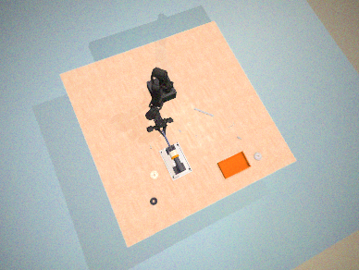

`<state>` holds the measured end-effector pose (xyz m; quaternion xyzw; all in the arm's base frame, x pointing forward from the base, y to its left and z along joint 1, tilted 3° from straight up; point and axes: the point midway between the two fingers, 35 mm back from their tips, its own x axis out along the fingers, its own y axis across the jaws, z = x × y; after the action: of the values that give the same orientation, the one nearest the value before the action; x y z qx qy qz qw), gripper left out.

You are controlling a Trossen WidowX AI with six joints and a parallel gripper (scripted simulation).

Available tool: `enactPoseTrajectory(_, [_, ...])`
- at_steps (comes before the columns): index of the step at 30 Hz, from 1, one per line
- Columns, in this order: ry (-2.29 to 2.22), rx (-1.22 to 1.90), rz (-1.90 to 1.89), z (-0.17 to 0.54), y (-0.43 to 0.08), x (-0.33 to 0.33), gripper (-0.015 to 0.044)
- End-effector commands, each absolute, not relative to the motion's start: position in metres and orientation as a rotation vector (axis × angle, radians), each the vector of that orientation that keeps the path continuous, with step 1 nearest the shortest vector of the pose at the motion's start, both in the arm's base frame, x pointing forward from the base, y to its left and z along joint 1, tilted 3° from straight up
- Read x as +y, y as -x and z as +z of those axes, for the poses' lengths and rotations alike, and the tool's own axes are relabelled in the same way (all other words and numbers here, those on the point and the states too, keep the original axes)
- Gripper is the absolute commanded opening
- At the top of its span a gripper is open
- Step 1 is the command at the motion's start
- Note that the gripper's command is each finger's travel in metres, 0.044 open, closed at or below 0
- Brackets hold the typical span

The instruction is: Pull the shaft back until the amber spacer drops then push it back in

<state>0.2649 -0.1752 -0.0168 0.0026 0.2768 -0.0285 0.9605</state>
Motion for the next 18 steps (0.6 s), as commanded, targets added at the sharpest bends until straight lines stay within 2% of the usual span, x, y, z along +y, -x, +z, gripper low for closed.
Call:
enactPoseTrajectory(1, [-0.003, 0.56, -0.056, -0.0166, -0.264, -0.1751, 0.0])
enactPoseTrajectory(18, [-0.003, 0.56, -0.056, -0.0166, -0.2624, -0.175, 0.0])
